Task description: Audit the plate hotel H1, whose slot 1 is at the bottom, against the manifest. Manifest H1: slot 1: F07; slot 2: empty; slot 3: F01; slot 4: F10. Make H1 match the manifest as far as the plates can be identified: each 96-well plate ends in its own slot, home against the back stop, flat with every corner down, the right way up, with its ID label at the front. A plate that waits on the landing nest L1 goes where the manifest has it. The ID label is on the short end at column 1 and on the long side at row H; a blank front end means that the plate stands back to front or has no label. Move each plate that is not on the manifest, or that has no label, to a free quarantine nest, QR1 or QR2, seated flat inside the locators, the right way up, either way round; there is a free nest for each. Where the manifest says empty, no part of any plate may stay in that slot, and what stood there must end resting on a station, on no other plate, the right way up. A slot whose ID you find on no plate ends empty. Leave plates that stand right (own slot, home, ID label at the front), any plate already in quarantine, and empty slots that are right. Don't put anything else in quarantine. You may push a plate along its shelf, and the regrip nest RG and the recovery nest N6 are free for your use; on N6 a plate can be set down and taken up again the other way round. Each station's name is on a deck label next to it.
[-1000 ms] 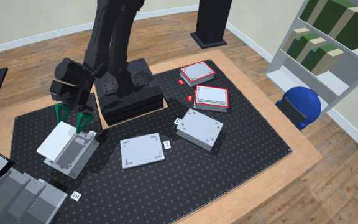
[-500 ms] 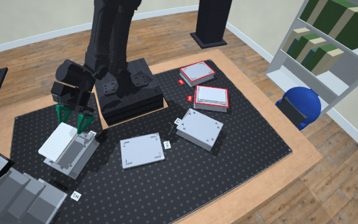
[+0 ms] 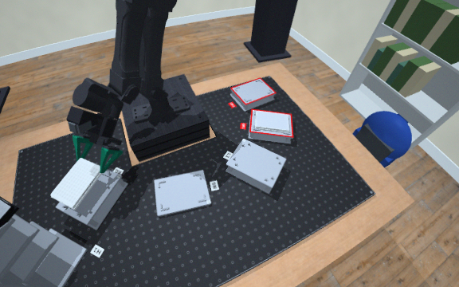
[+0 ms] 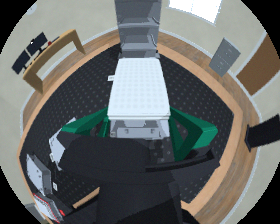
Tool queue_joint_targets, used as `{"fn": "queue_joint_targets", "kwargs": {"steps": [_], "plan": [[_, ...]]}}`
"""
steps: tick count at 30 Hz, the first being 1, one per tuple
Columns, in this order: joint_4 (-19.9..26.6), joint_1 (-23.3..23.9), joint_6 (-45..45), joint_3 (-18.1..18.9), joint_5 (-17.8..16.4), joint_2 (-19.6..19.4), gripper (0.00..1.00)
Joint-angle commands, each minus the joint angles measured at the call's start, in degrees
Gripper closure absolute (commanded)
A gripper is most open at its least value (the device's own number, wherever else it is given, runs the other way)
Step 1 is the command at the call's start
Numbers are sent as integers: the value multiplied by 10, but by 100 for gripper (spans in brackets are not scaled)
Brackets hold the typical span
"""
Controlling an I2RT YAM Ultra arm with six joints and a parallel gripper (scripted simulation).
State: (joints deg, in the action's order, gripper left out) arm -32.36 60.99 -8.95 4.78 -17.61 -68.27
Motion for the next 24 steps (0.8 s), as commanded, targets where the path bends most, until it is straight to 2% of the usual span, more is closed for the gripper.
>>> {"fn": "queue_joint_targets", "kwargs": {"steps": [1, 24], "plan": [[-29, 0, 0, 1, -1, -4, 14], [-104, -1, 1, -13, -1, -65, 14]]}}
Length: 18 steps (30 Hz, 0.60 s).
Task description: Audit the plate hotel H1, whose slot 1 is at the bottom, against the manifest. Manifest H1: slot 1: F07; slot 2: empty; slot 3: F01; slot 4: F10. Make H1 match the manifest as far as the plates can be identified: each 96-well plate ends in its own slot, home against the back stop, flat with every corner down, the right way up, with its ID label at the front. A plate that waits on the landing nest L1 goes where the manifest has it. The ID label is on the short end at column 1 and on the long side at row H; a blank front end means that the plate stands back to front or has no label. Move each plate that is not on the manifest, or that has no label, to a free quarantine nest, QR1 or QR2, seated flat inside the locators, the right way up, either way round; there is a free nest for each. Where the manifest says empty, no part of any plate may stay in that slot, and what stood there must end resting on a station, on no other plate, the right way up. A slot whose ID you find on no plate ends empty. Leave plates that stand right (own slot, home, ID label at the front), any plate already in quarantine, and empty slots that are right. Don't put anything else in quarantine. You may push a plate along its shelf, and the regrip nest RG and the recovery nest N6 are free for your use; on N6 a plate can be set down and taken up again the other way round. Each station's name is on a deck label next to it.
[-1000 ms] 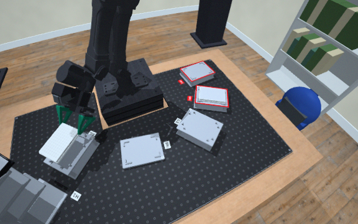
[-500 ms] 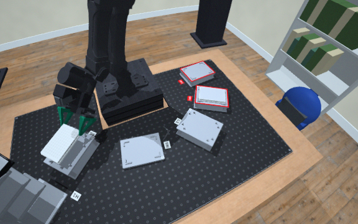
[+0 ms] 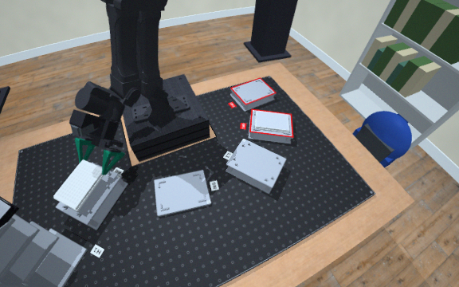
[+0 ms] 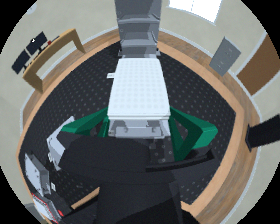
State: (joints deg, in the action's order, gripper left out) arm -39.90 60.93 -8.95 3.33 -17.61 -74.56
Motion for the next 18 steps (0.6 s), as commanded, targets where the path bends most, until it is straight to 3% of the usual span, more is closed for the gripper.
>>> {"fn": "queue_joint_targets", "kwargs": {"steps": [1, 18], "plan": [[-32, 0, 1, 1, -1, -5, 14], [-90, -1, 1, -7, 0, -55, 14]]}}
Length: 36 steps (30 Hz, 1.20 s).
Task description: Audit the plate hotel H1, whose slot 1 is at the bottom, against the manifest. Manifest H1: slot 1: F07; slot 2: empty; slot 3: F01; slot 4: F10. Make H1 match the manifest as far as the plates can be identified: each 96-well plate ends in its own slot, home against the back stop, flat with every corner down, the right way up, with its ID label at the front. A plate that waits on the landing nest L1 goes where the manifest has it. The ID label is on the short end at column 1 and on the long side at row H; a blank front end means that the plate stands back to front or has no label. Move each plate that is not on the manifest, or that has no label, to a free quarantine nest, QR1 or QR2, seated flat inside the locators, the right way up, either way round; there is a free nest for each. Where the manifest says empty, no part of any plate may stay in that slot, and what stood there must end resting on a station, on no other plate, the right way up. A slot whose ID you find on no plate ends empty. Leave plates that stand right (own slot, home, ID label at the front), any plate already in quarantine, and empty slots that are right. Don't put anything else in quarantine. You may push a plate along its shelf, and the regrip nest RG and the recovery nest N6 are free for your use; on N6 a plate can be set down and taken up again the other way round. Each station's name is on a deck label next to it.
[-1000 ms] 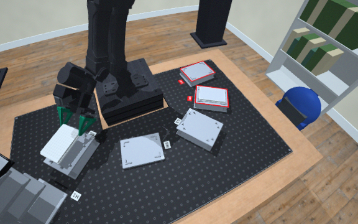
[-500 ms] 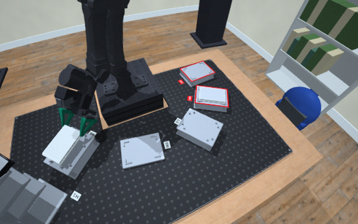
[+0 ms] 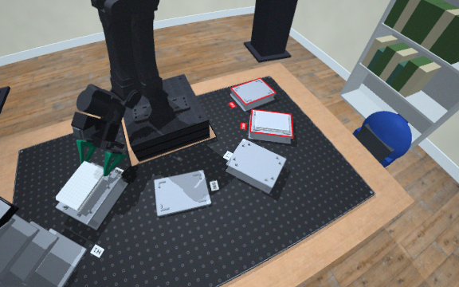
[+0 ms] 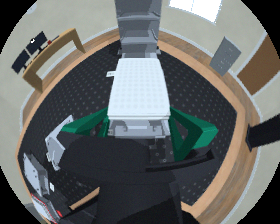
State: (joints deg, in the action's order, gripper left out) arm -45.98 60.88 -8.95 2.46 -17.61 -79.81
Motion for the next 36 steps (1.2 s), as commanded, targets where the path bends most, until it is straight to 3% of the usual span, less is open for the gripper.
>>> {"fn": "queue_joint_targets", "kwargs": {"steps": [1, 36], "plan": [[-33, 0, 1, 1, 0, -6, 14], [-161, -1, 1, -12, 0, -121, 14]]}}
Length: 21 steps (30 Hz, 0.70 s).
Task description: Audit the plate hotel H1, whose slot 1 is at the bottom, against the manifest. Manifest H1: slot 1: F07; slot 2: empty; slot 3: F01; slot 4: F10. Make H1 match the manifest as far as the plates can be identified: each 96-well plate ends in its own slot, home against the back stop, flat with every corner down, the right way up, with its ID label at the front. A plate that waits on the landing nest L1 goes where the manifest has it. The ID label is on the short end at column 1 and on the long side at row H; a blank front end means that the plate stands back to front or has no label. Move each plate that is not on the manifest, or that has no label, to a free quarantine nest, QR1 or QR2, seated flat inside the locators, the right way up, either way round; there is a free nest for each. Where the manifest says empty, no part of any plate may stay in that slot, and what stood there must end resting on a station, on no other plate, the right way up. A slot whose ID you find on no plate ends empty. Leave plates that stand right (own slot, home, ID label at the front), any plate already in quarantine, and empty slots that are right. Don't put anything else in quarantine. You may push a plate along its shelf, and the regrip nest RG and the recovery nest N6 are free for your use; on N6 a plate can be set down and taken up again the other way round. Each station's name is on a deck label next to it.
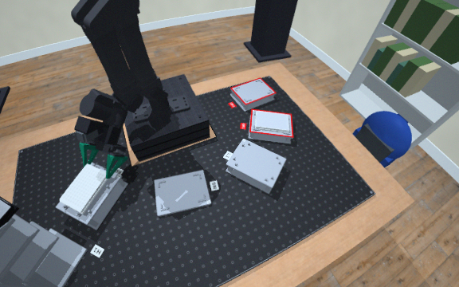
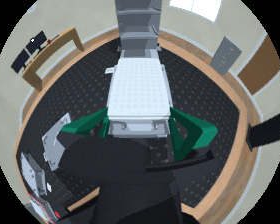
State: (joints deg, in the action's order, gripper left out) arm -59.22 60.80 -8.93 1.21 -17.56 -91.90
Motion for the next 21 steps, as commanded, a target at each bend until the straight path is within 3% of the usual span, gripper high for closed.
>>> {"fn": "queue_joint_targets", "kwargs": {"steps": [1, 21], "plan": [[-29, 0, 1, 1, 0, 0, 14], [-109, -1, 1, -3, 0, -76, 14]]}}
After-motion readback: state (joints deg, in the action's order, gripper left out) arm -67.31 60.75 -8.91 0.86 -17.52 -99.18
